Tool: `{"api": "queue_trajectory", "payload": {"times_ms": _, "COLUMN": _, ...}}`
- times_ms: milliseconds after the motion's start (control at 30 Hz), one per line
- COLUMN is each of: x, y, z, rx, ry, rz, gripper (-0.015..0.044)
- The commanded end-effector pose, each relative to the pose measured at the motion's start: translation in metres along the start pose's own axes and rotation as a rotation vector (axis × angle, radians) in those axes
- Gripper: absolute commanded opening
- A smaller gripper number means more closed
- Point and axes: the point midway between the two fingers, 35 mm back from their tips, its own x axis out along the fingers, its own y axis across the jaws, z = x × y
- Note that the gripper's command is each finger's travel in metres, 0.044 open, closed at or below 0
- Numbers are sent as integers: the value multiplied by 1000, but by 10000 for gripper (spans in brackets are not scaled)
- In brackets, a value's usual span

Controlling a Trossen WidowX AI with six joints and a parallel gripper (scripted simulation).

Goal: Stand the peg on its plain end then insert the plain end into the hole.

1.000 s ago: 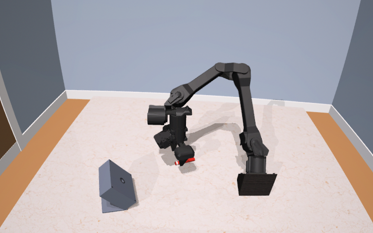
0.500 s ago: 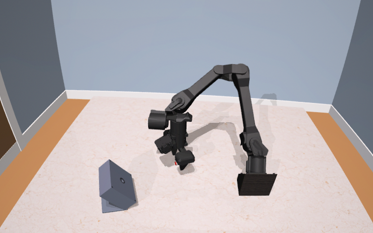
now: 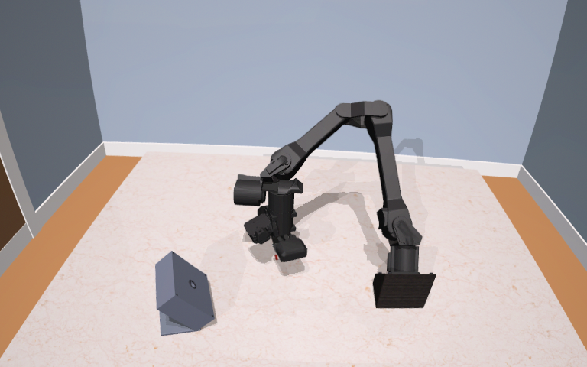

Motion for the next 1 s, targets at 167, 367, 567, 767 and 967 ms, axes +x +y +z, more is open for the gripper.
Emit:
{"api": "queue_trajectory", "payload": {"times_ms": 167, "x": 0, "y": 0, "z": 0, "rx": -6, "ry": 1, "rz": -4, "gripper": 110}}
{"api": "queue_trajectory", "payload": {"times_ms": 367, "x": 0, "y": 0, "z": 0, "rx": -6, "ry": 1, "rz": -4, "gripper": 77}}
{"api": "queue_trajectory", "payload": {"times_ms": 567, "x": 0, "y": 0, "z": 0, "rx": -6, "ry": 1, "rz": -4, "gripper": 51}}
{"api": "queue_trajectory", "payload": {"times_ms": 767, "x": -1, "y": 0, "z": -1, "rx": -1, "ry": -23, "rz": 0, "gripper": 51}}
{"api": "queue_trajectory", "payload": {"times_ms": 967, "x": -5, "y": 0, "z": -3, "rx": -1, "ry": -77, "rz": 1, "gripper": 51}}
